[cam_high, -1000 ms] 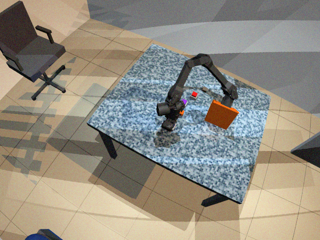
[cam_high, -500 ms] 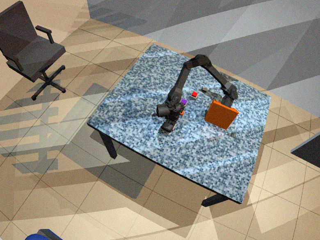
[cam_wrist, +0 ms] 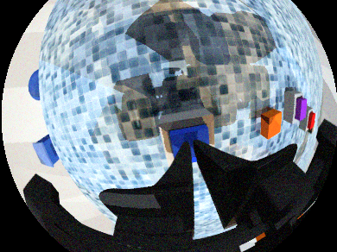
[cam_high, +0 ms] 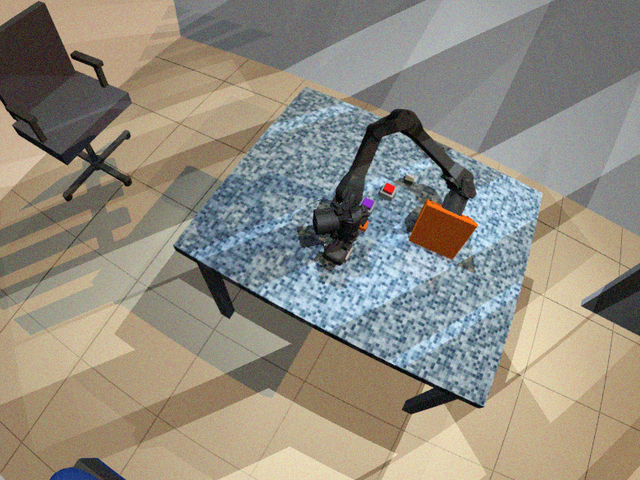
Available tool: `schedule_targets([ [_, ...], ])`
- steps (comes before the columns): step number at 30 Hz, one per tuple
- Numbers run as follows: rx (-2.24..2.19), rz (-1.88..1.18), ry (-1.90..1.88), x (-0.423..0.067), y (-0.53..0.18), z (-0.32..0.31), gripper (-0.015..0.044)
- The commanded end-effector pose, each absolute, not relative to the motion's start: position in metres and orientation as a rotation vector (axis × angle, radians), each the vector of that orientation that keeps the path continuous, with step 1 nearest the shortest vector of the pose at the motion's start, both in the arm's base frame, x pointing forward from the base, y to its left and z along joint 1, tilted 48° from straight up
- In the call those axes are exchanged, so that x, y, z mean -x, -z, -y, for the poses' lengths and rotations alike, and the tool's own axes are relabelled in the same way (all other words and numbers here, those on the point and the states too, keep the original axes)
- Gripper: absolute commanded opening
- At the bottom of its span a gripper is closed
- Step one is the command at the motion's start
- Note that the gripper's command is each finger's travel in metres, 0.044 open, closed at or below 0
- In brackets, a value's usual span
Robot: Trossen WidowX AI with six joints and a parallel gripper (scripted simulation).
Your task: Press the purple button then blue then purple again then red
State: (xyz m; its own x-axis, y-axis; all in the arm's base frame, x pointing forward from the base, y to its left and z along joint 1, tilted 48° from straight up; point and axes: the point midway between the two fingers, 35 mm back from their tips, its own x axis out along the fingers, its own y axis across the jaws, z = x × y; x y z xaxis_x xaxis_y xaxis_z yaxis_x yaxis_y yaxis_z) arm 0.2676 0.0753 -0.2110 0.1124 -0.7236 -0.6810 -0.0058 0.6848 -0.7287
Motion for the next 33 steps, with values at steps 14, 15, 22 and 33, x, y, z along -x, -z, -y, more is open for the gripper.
schedule_targets([
  [14, 0.678, -1.379, 0.589, -0.265, 0.213, -0.073, 0.002],
  [15, 0.669, -1.374, 0.588, -0.267, 0.209, -0.078, 0.002],
  [22, 0.677, -1.38, 0.587, -0.262, 0.191, -0.098, 0.002],
  [33, 0.674, -1.382, 0.583, -0.256, 0.147, -0.142, 0.002],
])
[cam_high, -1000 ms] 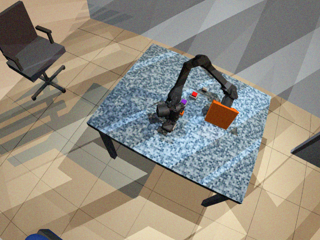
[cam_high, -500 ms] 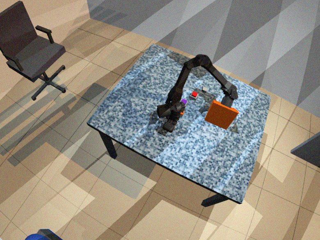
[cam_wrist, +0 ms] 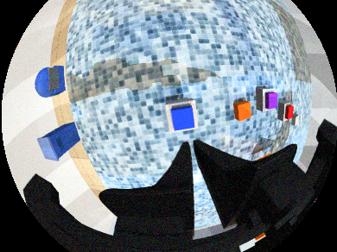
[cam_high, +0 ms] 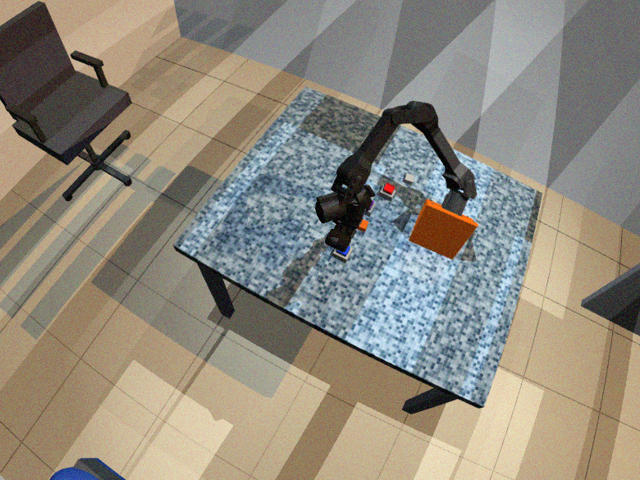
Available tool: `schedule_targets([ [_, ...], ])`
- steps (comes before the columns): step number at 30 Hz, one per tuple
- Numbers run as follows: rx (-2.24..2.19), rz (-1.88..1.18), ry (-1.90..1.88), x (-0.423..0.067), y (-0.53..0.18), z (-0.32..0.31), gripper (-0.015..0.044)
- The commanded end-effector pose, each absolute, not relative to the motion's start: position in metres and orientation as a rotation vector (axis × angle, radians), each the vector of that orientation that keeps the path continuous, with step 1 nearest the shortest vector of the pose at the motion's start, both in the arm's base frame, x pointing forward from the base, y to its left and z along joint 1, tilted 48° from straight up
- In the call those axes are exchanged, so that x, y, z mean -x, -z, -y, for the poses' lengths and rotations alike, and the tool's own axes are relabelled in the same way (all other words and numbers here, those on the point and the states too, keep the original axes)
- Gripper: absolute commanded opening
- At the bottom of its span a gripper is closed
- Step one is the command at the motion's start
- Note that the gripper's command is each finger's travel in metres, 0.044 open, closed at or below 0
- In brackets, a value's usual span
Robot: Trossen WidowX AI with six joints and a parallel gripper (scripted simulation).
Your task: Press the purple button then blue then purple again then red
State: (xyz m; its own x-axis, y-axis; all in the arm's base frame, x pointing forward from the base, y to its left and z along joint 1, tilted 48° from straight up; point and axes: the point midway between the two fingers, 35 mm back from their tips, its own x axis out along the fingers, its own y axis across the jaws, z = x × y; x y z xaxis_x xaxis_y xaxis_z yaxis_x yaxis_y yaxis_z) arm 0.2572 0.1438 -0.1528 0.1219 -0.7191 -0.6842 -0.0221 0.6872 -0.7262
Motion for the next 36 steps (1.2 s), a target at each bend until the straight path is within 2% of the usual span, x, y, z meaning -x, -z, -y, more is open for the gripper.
schedule_targets([
  [1, 0.673, -1.383, 0.582, -0.259, 0.141, -0.139, 0.002],
  [8, 0.673, -1.385, 0.572, -0.277, 0.064, -0.076, 0.002],
  [15, 0.687, -1.382, 0.593, -0.264, 0.006, -0.009, 0.002],
  [21, 0.687, -1.382, 0.593, -0.264, 0.007, -0.006, 0.002],
  [26, 0.689, -1.381, 0.596, -0.27, 0.044, 0.036, 0.002],
  [36, 0.69, -1.381, 0.596, -0.27, 0.049, 0.041, 0.002],
])
